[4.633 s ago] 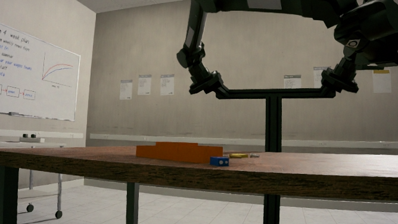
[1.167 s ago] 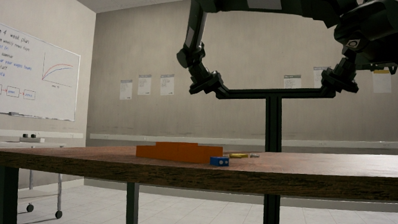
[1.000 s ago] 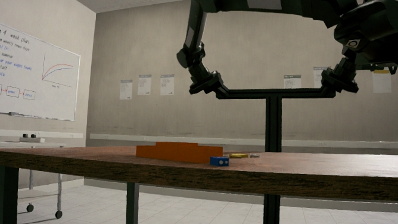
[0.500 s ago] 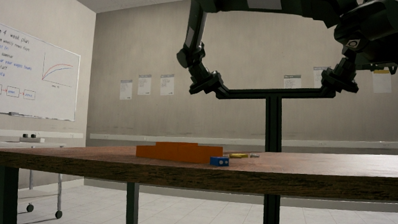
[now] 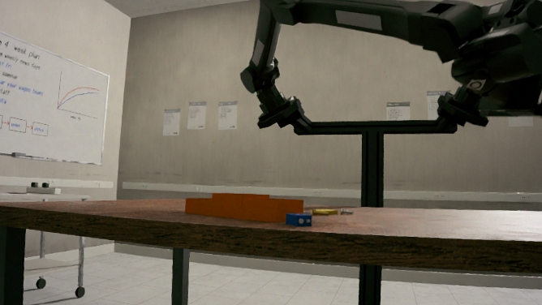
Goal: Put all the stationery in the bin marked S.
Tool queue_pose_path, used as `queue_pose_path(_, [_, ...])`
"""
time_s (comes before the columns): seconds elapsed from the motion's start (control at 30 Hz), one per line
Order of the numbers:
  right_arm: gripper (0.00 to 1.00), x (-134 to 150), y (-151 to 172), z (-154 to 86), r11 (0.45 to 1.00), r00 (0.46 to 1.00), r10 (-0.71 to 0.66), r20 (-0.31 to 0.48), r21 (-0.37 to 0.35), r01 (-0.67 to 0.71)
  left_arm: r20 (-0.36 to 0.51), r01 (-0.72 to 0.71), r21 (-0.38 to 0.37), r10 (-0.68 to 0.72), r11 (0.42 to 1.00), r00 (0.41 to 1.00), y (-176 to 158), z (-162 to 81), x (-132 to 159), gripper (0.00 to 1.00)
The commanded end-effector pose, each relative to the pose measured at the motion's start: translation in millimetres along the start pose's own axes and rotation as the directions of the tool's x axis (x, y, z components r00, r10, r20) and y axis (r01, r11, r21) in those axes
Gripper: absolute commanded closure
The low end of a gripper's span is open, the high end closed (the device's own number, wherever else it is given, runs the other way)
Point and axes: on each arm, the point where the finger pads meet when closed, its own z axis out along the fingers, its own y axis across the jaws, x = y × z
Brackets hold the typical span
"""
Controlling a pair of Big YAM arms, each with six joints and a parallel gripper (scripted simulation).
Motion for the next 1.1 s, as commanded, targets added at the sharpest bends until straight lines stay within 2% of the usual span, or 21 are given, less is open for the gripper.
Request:
queue_pose_path(0.0, [0.0, -14, -14, -49, 0.995, 0.998, 0.056, -0.025, 0.078, -0.054, -0.012, -0.009, -0.005, 0.009, 1.0, 1.0, 0, 3, 6, 0.0])
queue_pose_path(0.07, [0.0, -15, -15, -53, 0.996, 0.998, 0.056, -0.026, 0.078, -0.054, -0.012, -0.009, -0.005, 0.009, 1.0, 1.0, 0, 3, 6, 0.0])
queue_pose_path(0.1, [0.0, -37, -24, -55, 0.995, 1.0, 0.017, -0.021, 0.098, -0.015, -0.012, -0.009, -0.005, 0.009, 1.0, 1.0, 0, 3, 6, 0.0])
queue_pose_path(0.2, [0.0, -53, -18, -52, 0.997, 1.0, 0.011, -0.022, 0.071, -0.01, -0.012, -0.009, -0.005, 0.009, 1.0, 1.0, 0, 3, 6, 0.0])
queue_pose_path(0.23, [0.0, -23, -11, -58, 0.993, 0.995, 0.088, -0.048, 0.087, -0.084, -0.012, -0.009, -0.005, 0.009, 1.0, 1.0, 0, 3, 6, 0.0])
queue_pose_path(0.27, [0.0, -13, -11, -72, 0.985, 0.988, 0.141, -0.068, 0.112, -0.133, -0.012, -0.009, -0.005, 0.009, 1.0, 1.0, 0, 3, 6, 0.0])
queue_pose_path(0.4, [0.0, -2, 0, -101, 0.962, 0.964, 0.241, -0.111, 0.16, -0.222, -0.012, -0.009, -0.005, 0.009, 1.0, 1.0, 0, 3, 6, 0.0])
queue_pose_path(0.47, [0.0, -2, 0, -101, 0.962, 0.964, 0.241, -0.111, 0.16, -0.222, -0.012, -0.009, -0.005, 0.009, 1.0, 1.0, 0, 3, 6, 0.0])
queue_pose_path(0.53, [0.0, 3, 7, -116, 0.934, 0.936, 0.322, -0.139, 0.205, -0.291, -0.012, -0.009, -0.005, 0.009, 1.0, 1.0, 0, 3, 6, 0.0])
queue_pose_path(0.6, [0.0, 7, 12, -124, 0.93, 0.932, 0.333, -0.143, 0.211, -0.3, -0.012, -0.009, -0.005, 0.009, 1.0, 1.0, 0, 3, 6, 0.0])
queue_pose_path(0.63, [0.0, -11, 16, -110, 0.942, 0.94, 0.305, -0.15, 0.193, -0.275, -0.012, -0.009, -0.005, 0.009, 1.0, 1.0, 0, 3, 6, 0.0])
queue_pose_path(0.67, [0.0, -12, 20, -98, 0.945, 0.941, 0.301, -0.156, 0.179, -0.273, -0.012, -0.009, -0.005, 0.009, 1.0, 1.0, 0, 3, 6, 0.0])
queue_pose_path(0.7, [0.0, 3, 27, -78, 0.944, 0.934, 0.317, -0.166, 0.152, -0.293, -0.012, -0.009, -0.005, 0.009, 1.0, 1.0, 0, 3, 6, 0.0])
queue_pose_path(0.8, [0.0, 4, 27, -76, 0.944, 0.934, 0.317, -0.166, 0.152, -0.293, -0.012, -0.009, -0.005, 0.009, 1.0, 1.0, 0, 3, 6, 0.0])
queue_pose_path(0.83, [0.0, -2, 20, -117, 0.922, 0.921, 0.354, -0.16, 0.224, -0.316, -0.012, -0.009, -0.005, 0.009, 1.0, 1.0, 0, 3, 6, 0.0])
queue_pose_path(0.87, [0.0, 13, 21, -134, 0.894, 0.896, 0.413, -0.164, 0.261, -0.364, -0.012, -0.009, -0.005, 0.009, 1.0, 1.0, 0, 3, 6, 0.0])
queue_pose_path(0.93, [0.0, 17, 27, -144, 0.889, 0.891, 0.423, -0.165, 0.268, -0.373, -0.012, -0.009, -0.005, 0.009, 1.0, 1.0, 0, 3, 6, 0.0])
queue_pose_path(1.03, [0.0, 17, 27, -144, 0.889, 0.891, 0.423, -0.165, 0.268, -0.373, -0.012, -0.009, -0.005, 0.009, 1.0, 1.0, 0, 3, 6, 0.0])
queue_pose_path(1.07, [0.0, -9, 12, -148, 0.899, 0.91, 0.385, -0.153, 0.284, -0.333, -0.012, -0.009, -0.005, 0.009, 1.0, 1.0, 0, 3, 6, 0.0])
